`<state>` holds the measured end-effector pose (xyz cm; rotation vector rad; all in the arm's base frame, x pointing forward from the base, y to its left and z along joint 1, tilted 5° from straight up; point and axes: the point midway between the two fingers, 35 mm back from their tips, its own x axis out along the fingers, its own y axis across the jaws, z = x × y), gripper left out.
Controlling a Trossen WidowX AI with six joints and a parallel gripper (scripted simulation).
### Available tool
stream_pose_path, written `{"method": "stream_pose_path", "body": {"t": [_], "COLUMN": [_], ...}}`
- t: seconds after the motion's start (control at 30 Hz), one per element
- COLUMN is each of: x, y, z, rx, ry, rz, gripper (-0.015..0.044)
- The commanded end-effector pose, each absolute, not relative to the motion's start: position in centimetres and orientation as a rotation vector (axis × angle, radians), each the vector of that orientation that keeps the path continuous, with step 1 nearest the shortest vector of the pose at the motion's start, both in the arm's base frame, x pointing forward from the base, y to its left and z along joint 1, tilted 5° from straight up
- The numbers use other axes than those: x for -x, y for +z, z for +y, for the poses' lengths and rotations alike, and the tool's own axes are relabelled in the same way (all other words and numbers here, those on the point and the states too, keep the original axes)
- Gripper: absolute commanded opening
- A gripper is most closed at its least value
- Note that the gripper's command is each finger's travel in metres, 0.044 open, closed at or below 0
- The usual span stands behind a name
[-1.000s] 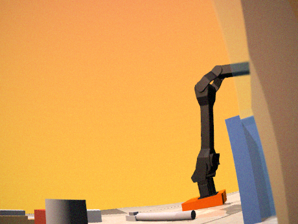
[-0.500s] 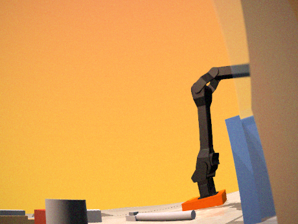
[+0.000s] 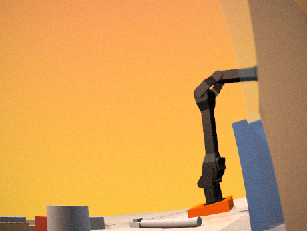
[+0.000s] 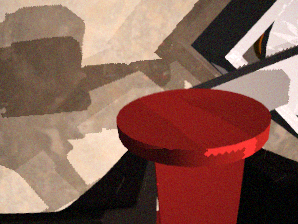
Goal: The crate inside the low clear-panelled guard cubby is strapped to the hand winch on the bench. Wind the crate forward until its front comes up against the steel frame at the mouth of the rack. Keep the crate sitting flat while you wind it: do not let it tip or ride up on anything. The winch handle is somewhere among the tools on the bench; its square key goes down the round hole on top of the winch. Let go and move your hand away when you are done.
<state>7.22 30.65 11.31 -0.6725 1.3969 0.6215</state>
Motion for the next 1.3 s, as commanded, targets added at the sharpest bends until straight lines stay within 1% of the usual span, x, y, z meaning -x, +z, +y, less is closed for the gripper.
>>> {"method": "stream_pose_path", "body": {"t": [0.0, 1.27], "x": [-6.7, -6.4], "y": [10.9, 11.0], "z": [29.3, 25.4], "rx": [0.693, 0.696], "ry": [0.604, 0.602], "rz": [1.422, 1.423], "gripper": [0.0, 0.0]}}
